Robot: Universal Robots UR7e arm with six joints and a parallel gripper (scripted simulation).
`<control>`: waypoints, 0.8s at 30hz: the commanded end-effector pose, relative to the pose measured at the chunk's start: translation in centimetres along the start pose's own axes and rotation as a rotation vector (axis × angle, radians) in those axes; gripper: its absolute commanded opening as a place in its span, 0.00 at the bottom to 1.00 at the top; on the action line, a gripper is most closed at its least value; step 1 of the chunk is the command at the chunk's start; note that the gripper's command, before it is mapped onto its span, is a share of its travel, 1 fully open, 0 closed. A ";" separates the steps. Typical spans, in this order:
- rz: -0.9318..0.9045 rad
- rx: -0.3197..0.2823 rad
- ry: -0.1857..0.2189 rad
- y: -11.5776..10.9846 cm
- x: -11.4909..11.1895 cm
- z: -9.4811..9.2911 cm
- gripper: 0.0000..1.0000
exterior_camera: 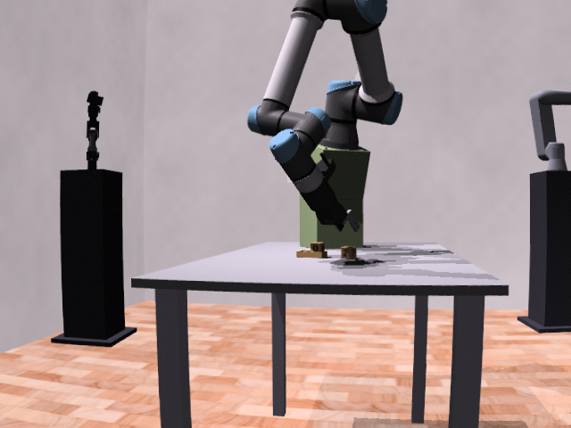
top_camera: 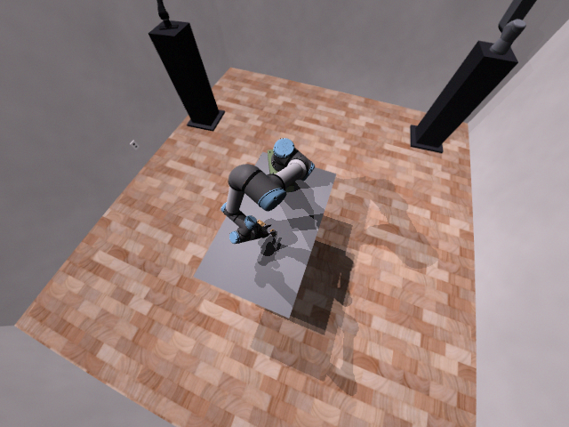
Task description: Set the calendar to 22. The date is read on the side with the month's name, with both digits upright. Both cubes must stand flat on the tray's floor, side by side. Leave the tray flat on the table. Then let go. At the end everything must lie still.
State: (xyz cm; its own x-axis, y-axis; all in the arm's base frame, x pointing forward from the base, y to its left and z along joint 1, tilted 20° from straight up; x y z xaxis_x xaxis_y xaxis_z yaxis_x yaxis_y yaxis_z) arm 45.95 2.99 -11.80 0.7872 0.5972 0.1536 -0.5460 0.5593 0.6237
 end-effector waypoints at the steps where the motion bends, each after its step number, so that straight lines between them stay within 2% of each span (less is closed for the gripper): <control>1: 0.000 -0.011 -0.003 0.0 0.0 0.0 1.00; 6: 0.000 -0.053 -0.012 0.1 -0.1 -0.1 1.00; 12: 0.000 -0.134 -0.032 0.3 -0.1 -0.2 1.00; 14: 0.000 -0.134 -0.032 0.3 -0.1 -0.2 1.00; 20: 0.000 -0.211 -0.054 0.6 -0.2 -0.1 1.00; 24: 0.000 -0.241 -0.064 0.7 -0.2 -0.1 1.00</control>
State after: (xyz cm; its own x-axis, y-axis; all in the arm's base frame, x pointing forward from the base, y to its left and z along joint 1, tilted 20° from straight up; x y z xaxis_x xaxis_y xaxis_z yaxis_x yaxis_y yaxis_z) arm 45.43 3.29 -11.63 0.7981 0.5698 0.1960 -0.5884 0.6667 0.4575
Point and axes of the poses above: the point where the finger pads meet when closed, its own z axis back along the fingers, its own x axis across the jaws, y = z × x, the point moved 2 cm from there along z, back along the fingers, and after that the axes turned 15 degrees about -z, right-handed, at the moved point
